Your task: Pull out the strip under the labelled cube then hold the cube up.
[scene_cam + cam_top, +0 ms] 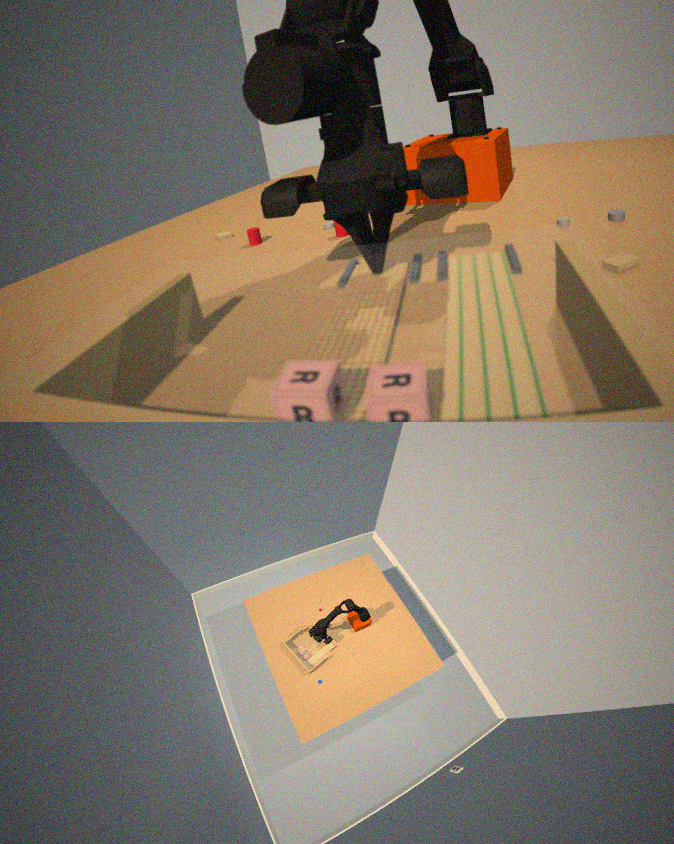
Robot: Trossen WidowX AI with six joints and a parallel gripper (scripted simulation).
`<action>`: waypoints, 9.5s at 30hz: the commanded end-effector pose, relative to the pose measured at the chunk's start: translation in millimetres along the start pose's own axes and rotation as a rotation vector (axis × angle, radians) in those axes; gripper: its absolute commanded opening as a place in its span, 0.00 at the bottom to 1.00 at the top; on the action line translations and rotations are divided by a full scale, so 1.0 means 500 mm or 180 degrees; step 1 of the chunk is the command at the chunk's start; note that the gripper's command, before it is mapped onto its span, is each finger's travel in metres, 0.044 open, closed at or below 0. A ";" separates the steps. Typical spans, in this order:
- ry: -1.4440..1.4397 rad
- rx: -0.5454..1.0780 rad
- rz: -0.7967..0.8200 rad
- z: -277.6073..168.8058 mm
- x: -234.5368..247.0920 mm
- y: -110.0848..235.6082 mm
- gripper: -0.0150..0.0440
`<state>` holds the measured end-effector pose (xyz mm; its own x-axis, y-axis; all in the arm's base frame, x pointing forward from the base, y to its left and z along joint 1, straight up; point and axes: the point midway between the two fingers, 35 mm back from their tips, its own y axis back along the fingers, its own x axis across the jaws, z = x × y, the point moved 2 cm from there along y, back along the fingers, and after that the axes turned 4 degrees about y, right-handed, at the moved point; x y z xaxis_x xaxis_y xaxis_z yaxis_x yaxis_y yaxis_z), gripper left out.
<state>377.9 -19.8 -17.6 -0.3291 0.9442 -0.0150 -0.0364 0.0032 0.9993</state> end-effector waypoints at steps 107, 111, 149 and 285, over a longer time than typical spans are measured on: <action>0.0011 0.0025 0.0005 -0.182 0.012 -0.016 0.25; 0.0011 0.0027 0.0005 -0.194 0.013 -0.016 0.25; 0.0011 0.0044 0.0006 -0.306 0.020 -0.016 0.25; 0.0123 -0.0015 0.0001 0.080 -0.012 0.114 0.82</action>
<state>412.4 -12.2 44.1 -0.3691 0.9293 -0.0144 -0.0466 -0.0030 0.9989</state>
